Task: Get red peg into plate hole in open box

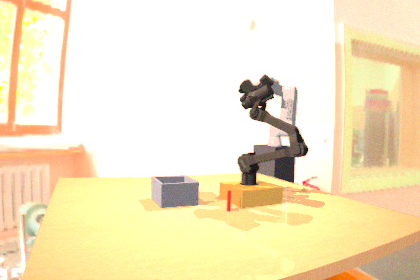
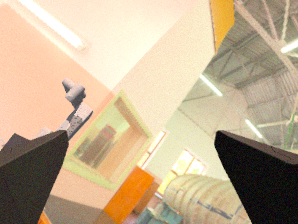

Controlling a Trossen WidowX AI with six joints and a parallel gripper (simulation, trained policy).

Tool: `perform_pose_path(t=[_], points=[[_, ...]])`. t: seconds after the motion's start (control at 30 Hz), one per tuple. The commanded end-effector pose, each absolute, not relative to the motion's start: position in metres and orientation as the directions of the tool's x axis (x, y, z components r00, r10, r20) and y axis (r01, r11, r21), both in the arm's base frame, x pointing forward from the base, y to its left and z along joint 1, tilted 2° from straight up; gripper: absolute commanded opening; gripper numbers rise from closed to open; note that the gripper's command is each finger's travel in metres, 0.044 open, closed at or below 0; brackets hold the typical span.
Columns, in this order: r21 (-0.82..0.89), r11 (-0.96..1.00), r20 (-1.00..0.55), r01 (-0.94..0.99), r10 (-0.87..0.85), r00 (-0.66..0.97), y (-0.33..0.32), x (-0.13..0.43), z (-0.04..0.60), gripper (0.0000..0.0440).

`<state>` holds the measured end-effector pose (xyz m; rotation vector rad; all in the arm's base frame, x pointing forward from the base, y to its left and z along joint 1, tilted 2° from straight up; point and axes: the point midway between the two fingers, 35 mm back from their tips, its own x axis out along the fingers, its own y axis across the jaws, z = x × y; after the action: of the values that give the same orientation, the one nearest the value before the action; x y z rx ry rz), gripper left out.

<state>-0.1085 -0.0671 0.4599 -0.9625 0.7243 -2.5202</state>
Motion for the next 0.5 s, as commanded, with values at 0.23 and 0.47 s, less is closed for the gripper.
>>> perform_pose_path(t=[0.23, 0.47], points=[[-0.648, -0.647, 0.403, 0.402, -0.739, -0.54, -0.142, -0.065, 0.446, 0.044], [-0.693, -0.472, 0.295, 0.546, -0.876, -0.382, -0.183, -0.021, 0.426, 0.044]])
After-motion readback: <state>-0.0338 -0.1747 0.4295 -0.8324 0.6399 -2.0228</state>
